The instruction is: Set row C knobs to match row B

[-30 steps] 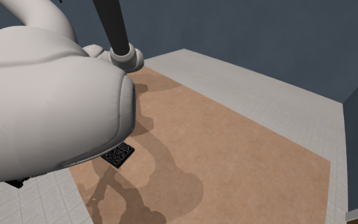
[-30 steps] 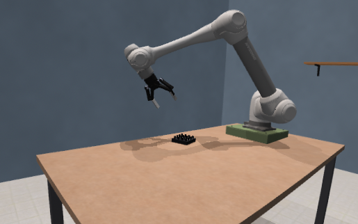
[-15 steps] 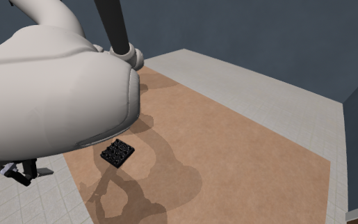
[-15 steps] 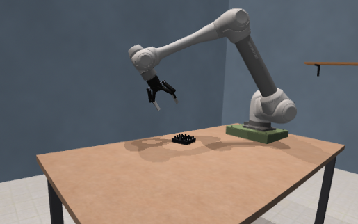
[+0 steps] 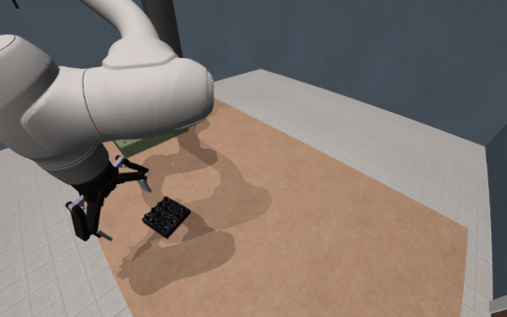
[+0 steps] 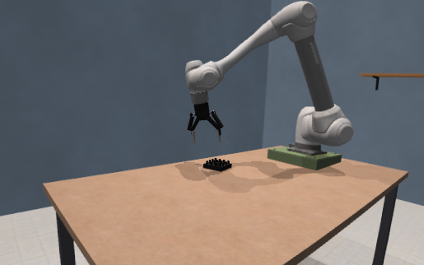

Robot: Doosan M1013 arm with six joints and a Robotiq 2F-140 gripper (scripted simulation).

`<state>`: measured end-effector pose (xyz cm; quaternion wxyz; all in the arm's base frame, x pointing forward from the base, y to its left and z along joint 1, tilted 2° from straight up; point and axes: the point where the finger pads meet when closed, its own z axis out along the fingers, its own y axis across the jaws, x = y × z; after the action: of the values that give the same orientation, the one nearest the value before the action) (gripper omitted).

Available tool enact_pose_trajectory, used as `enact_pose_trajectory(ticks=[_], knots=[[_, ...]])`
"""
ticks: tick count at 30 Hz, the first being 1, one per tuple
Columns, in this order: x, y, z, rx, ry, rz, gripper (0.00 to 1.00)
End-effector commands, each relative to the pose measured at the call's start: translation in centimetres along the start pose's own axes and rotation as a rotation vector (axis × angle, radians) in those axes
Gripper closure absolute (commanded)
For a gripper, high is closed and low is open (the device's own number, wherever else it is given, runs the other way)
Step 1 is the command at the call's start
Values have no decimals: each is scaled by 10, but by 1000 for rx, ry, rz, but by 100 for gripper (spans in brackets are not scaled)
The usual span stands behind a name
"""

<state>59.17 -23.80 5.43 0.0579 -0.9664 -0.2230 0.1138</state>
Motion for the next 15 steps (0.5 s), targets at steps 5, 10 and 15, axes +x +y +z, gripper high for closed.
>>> enact_pose_trajectory(ticks=[5, 10, 15], knots=[[4, -30, 33, -143, 149, 16, 0], [4, -32, 35, -150, 157, 17, 0], [4, -32, 35, -150, 157, 17, 0]])
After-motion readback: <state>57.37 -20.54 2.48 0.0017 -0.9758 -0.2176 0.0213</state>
